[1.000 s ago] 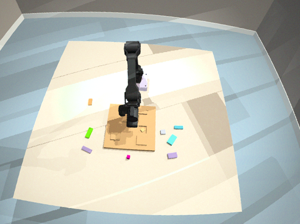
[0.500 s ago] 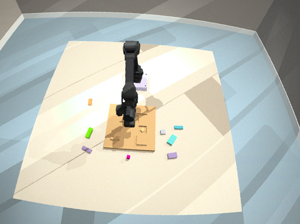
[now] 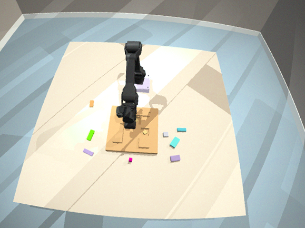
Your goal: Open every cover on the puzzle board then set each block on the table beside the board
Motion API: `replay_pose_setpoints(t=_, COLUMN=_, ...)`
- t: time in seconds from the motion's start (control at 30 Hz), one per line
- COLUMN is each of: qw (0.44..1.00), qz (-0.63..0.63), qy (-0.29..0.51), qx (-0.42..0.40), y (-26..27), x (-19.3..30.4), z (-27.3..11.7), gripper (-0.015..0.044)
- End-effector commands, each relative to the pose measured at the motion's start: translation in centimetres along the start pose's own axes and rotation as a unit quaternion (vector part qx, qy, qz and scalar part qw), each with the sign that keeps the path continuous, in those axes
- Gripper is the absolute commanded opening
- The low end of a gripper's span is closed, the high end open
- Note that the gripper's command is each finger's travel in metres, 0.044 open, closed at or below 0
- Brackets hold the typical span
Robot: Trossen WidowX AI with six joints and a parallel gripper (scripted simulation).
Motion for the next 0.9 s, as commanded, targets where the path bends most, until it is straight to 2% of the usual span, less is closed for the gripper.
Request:
replay_pose_setpoints(t=0.0, qw=1.0, qz=-0.001, qy=-0.003, qx=-0.006, y=0.2, x=-0.2, z=-0.8, gripper=0.0)
replay_pose_setpoints(t=0.87, qw=1.0, qz=-0.001, qy=-0.003, qx=-0.006, y=0.3, x=-0.6, z=-4.1, gripper=0.0)
Point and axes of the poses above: the point midway between the two fingers, 35 mm back from their tips, its own z axis out along the fingers, its own y axis across the jaws, x = y × z, the point moved 2 cm from there along -z, back along the fingers, and after that the axes turned 15 degrees about z, right-handed, at the moved point
